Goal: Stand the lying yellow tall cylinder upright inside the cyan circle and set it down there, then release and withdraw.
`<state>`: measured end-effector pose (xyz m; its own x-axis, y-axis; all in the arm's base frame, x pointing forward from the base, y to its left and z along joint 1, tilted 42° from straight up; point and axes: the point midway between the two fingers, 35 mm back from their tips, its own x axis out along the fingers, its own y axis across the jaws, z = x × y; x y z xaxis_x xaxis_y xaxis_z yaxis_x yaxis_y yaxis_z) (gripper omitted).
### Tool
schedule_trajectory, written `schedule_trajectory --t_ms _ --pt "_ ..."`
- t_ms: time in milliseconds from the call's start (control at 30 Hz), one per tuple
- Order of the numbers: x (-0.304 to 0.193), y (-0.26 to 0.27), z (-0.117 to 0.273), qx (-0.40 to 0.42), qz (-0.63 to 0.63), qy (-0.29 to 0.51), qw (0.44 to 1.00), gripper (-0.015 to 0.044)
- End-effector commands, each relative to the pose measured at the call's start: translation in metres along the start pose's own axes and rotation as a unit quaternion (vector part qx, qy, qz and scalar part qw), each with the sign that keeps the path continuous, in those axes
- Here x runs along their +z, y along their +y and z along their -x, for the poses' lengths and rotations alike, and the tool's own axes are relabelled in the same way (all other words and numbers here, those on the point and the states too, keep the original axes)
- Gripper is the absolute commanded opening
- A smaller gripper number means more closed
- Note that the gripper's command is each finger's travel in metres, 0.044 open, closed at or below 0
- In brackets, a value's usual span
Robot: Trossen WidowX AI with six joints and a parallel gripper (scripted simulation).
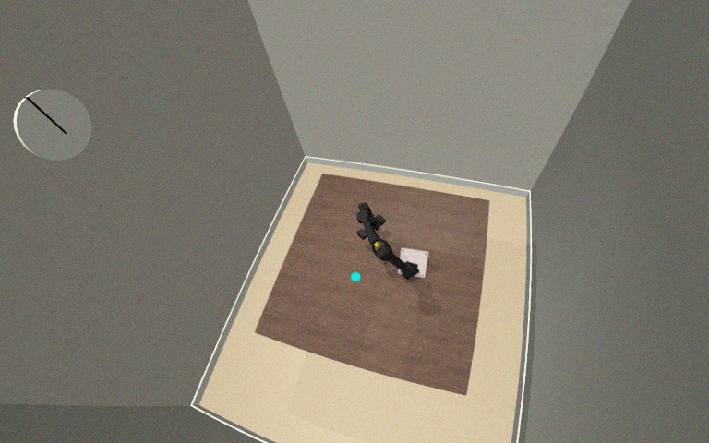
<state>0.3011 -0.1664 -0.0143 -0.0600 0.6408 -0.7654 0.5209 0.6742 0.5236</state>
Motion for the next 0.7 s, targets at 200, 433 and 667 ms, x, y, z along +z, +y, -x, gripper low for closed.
schedule_trajectory --t_ms 200,433,667 --pt "0.006 0.003 -0.047 0.004 -0.011 0.001 1.000 0.0309" --pt "0.000 0.004 -0.107 0.008 -0.012 0.002 1.000 0.0309" --pt "0.000 0.004 -0.107 0.008 -0.012 0.002 1.000 0.0178"
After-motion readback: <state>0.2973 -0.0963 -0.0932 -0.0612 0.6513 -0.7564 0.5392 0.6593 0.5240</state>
